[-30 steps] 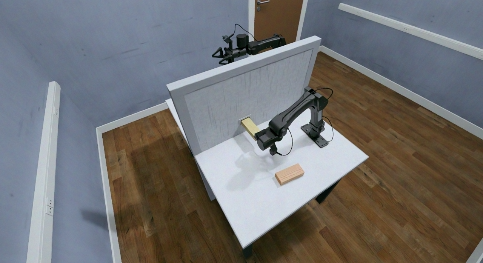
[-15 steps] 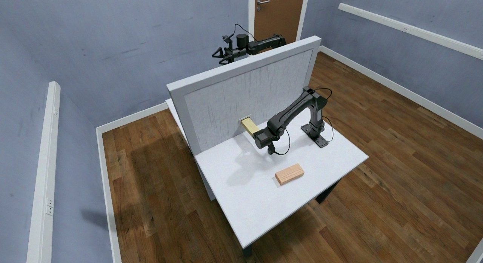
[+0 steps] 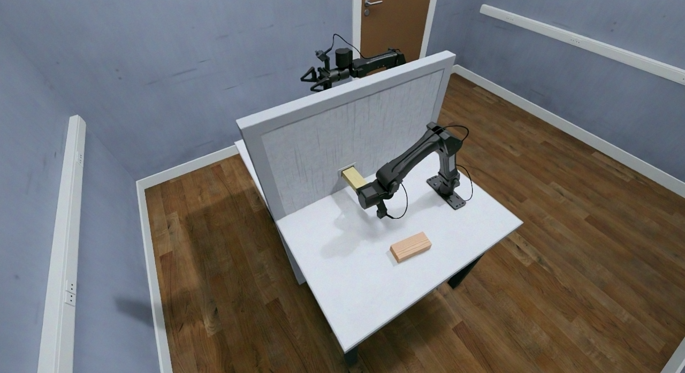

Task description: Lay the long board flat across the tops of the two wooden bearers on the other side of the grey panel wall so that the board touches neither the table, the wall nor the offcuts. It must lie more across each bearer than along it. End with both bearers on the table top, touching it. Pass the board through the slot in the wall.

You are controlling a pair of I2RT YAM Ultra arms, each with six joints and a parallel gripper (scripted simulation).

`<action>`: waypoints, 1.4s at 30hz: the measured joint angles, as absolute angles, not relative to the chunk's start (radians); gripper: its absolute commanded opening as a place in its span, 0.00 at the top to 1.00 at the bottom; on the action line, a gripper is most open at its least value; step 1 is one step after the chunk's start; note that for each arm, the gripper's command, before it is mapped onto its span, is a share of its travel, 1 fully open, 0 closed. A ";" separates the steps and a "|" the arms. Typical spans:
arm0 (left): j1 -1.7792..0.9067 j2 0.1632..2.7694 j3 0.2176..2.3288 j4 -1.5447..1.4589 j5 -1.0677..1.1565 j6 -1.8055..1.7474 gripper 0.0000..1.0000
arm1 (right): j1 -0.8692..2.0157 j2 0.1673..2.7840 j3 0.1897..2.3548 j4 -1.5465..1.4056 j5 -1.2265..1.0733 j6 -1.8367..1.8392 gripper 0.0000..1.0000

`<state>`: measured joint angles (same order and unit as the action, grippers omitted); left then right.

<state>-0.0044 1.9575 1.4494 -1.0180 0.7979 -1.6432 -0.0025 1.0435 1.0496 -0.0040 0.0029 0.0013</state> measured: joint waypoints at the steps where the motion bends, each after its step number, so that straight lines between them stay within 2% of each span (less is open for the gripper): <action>1: -0.005 1.958 1.450 -1.018 0.798 -1.644 0.28 | -0.002 1.044 1.050 -0.004 0.003 0.001 0.00; 4: -0.002 1.958 1.454 -1.018 0.798 -1.645 0.28 | -0.002 1.044 1.050 -0.004 0.003 0.001 0.00; 5: -0.001 1.958 1.454 -1.016 0.798 -1.645 1.00 | -0.002 1.044 1.050 -0.004 0.003 0.001 0.00; 42: -0.081 1.949 1.444 -0.937 0.787 -1.754 1.00 | -0.002 1.044 1.050 -0.004 0.003 0.001 0.00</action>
<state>-0.0814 1.9488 1.4437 -0.9375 0.7872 -1.7542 -0.0025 1.0435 1.0496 -0.0040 0.0029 0.0013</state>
